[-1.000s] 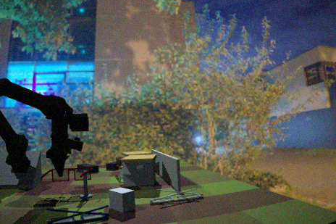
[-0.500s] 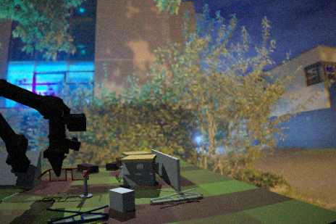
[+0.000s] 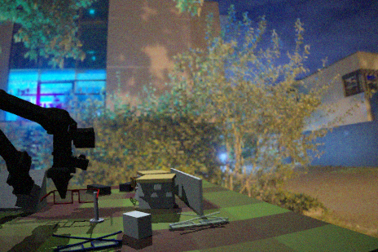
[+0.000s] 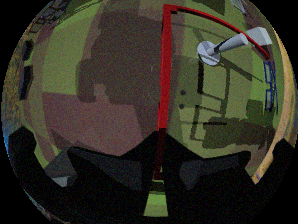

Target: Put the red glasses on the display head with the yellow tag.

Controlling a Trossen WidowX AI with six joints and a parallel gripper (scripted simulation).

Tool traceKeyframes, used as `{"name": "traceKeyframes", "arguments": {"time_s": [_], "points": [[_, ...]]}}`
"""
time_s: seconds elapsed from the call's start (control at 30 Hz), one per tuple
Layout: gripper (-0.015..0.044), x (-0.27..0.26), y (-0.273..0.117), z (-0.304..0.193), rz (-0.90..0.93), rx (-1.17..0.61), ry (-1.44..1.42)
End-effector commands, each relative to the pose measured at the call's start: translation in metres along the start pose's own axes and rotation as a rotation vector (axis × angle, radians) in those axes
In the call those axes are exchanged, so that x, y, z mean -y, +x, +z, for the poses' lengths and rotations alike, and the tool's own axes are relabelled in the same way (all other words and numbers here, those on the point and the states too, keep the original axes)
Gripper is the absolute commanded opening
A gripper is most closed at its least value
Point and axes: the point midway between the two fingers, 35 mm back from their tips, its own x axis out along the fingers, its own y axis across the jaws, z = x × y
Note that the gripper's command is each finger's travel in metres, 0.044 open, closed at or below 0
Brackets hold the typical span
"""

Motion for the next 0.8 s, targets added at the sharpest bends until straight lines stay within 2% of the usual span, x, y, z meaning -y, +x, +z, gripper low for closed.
{"name": "traceKeyframes", "arguments": {"time_s": [0.0,0.77], "points": [[0.0,0.0002,0.0,-0.0017,-0.003,-0.001,0.006],[0.0,0.0004,0.0,0.0055,-0.003,-0.001,0.006]]}}
